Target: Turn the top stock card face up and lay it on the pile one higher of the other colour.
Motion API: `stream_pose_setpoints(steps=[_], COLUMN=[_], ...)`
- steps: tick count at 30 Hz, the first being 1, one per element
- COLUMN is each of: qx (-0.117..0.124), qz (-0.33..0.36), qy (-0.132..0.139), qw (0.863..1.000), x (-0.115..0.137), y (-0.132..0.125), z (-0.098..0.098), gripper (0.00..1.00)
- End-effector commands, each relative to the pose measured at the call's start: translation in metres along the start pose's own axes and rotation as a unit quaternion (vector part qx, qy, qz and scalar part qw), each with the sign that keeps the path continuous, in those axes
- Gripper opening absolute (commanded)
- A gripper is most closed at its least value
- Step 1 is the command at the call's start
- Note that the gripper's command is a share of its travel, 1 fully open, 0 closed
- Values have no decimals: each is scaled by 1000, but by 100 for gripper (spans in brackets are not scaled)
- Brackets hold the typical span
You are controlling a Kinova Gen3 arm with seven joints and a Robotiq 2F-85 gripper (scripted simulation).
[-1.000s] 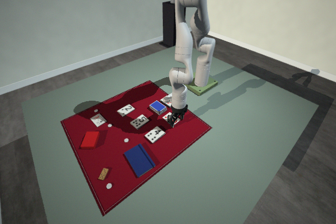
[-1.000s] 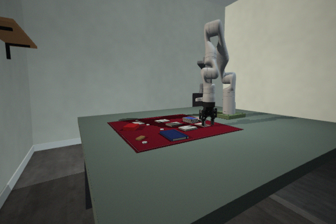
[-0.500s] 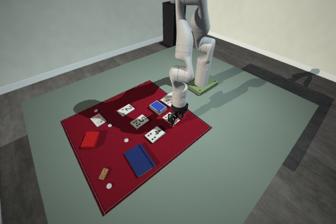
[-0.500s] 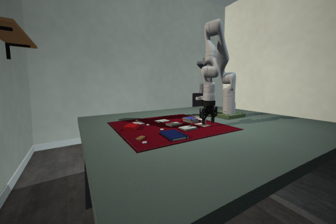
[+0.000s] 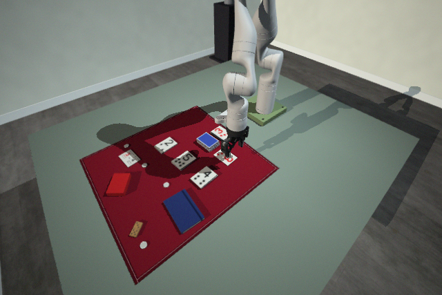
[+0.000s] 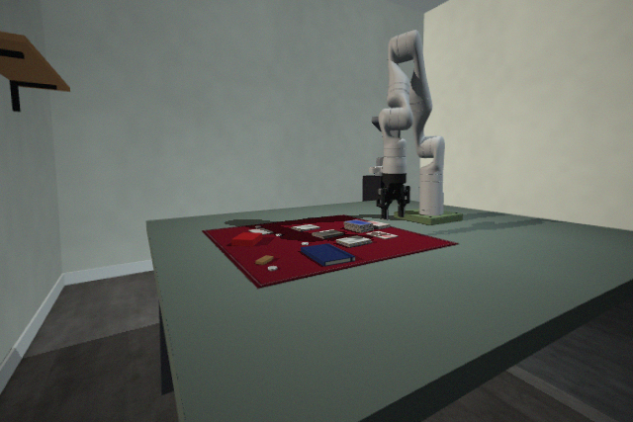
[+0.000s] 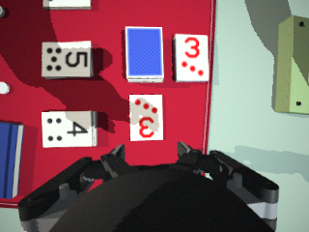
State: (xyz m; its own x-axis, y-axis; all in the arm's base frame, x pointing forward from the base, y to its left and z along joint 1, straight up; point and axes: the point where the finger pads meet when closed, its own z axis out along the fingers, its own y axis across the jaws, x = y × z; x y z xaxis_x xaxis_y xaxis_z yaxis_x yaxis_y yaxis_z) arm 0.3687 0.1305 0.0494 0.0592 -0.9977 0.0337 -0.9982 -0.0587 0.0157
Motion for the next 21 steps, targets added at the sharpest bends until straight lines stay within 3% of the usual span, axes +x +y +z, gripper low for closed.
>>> stream_pose_setpoints(steps=[1,8,21], qx=[11,11,11], qz=[2,2,2], qy=[-3,-3,-3], qw=[1000,1000,1000], x=[0,0,0], y=[-6,-6,-6], z=[-16,-30,-31], gripper=[85,85,85])
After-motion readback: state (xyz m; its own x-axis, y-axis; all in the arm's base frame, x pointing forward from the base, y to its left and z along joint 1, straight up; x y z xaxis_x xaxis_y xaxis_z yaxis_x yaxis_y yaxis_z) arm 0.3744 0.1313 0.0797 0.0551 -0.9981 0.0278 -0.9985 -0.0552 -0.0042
